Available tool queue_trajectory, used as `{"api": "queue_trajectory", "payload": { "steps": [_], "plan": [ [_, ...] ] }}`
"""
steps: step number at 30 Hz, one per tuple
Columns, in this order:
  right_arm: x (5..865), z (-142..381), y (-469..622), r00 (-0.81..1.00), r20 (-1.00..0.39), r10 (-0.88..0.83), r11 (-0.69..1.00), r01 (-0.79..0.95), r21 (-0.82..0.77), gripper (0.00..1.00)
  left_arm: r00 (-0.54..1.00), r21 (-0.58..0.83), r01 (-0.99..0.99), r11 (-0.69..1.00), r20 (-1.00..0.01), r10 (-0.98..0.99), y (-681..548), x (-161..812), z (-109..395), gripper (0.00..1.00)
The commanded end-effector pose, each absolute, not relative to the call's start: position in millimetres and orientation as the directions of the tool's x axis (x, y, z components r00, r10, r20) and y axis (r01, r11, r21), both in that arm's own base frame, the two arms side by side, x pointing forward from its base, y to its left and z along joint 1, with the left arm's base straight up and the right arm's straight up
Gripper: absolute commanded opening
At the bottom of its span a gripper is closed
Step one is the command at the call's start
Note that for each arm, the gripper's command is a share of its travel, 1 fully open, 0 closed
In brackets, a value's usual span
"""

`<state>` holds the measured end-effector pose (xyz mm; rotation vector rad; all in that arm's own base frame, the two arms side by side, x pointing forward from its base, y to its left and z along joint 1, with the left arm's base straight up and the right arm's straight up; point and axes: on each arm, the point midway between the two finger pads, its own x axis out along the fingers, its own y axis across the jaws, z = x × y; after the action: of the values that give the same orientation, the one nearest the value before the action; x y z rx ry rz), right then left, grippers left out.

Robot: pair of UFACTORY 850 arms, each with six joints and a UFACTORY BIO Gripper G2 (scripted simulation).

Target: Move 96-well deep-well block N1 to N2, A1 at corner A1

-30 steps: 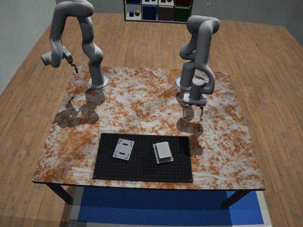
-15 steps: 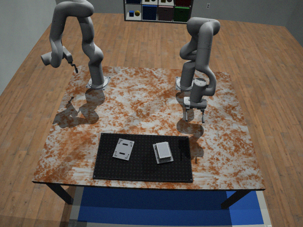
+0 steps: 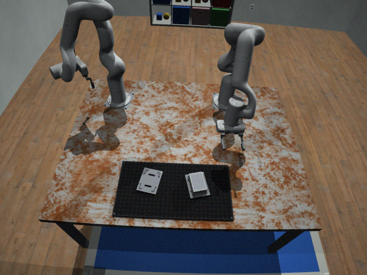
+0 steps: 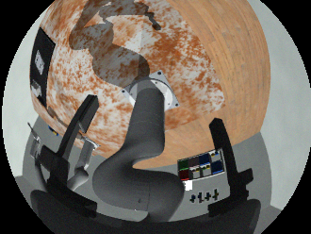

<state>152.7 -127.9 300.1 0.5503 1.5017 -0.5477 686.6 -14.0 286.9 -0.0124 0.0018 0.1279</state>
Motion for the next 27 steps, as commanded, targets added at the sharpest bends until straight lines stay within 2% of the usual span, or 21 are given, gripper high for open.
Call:
{"api": "queue_trajectory", "payload": {
  "steps": [1,27],
  "plan": [
    [153.1,300.4,-128.2,0.0,-1.0,0.001,0.764,0.645,0.001,1.0,0.956,-0.001,-0.292,0.956,0.002,0.292,-30.1,698.9,273.1,0.37],
    [153.1,300.4,-128.2,0.0,-1.0,0.001,0.764,0.645,0.001,1.0,0.956,-0.001,-0.292,0.956,0.002,0.292,-103.6,743.5,204.5,0.37]
  ]
}}
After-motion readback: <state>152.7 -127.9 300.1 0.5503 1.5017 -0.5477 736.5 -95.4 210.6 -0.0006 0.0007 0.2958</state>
